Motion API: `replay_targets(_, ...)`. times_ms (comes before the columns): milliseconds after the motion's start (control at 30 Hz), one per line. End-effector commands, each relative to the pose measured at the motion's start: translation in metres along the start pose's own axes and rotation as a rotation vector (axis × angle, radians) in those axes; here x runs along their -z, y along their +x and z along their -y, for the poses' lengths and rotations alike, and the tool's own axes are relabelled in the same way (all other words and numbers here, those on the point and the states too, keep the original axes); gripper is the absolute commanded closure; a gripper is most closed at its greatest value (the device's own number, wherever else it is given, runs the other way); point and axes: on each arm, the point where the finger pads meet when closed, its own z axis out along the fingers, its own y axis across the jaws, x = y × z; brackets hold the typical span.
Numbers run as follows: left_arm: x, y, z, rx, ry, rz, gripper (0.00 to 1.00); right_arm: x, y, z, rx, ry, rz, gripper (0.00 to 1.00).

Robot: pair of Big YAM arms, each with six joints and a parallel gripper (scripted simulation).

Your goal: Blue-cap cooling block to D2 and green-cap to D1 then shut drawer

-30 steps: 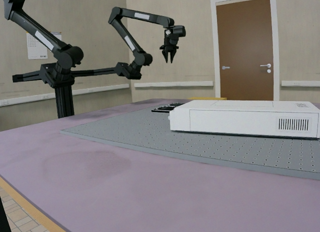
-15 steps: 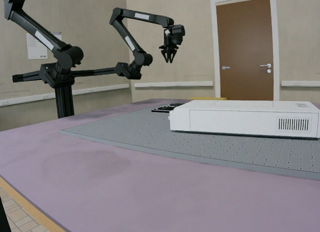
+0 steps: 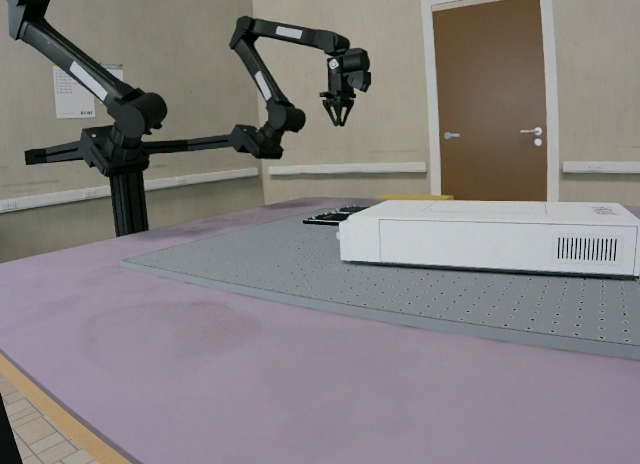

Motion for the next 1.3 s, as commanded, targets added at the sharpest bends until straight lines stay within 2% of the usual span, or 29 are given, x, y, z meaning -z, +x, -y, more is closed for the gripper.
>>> replay_targets(0, 0.020, -0.020, 0.001, 0.084, -0.041, 0.031, 0.72, -0.001, -0.012, 0.001, 0.001, -0.001, 0.018, 1.00)
replay_targets(800, 0.012, -0.012, 0.000, 0.080, -0.047, 0.024, 0.72, -0.001, -0.012, 0.001, 0.001, -0.001, 0.018, 1.00)
replay_targets(967, 0.005, 0.001, 0.002, -0.071, -0.064, 0.012, 0.72, -0.001, -0.012, 0.001, 0.001, -0.001, 0.018, 1.00)
replay_targets(1033, 0.005, 0.001, 0.002, -0.071, -0.064, 0.012, 0.72, -0.001, -0.012, 0.001, 0.001, -0.001, 0.018, 1.00)
replay_targets(1267, 0.005, -0.004, 0.003, -0.249, -0.091, 0.050, 0.72, -0.001, -0.012, 0.001, 0.001, -0.001, 0.018, 1.00)
